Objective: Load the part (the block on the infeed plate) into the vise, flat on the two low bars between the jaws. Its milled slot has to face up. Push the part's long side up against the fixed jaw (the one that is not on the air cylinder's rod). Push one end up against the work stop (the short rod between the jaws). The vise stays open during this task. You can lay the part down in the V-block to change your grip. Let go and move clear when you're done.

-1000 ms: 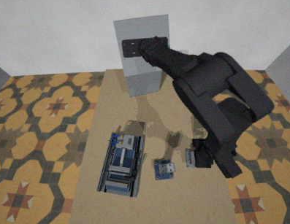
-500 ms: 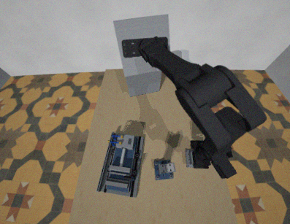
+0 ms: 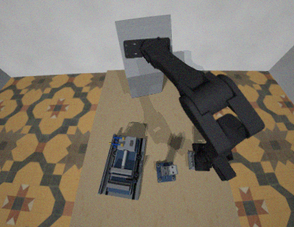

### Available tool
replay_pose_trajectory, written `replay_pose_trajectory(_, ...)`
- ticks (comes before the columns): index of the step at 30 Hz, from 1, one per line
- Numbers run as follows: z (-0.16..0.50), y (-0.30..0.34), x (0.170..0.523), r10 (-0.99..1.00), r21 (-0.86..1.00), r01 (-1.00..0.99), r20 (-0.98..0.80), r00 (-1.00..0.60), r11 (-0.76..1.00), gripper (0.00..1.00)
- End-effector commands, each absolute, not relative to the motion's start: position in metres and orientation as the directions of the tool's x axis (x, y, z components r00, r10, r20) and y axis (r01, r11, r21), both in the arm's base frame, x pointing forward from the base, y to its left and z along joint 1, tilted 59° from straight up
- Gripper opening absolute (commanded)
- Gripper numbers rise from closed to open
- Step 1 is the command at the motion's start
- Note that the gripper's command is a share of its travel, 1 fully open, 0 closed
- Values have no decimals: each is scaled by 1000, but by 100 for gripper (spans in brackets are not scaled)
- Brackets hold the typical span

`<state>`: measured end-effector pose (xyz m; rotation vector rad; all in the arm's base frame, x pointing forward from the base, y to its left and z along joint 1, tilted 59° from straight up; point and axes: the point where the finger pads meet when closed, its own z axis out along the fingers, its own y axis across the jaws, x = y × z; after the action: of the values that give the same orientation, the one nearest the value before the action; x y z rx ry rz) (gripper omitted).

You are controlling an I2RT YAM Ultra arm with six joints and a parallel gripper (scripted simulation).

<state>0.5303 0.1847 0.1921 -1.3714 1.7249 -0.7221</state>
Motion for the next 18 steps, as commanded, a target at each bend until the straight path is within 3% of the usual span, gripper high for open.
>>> replay_pose_trajectory(1, 202, 186, 541, -965, -833, -492, -250, -77, 255, 81)
replay_pose_trajectory(18, 196, 188, 551, -966, -832, -494, -249, -76, 253, 81)
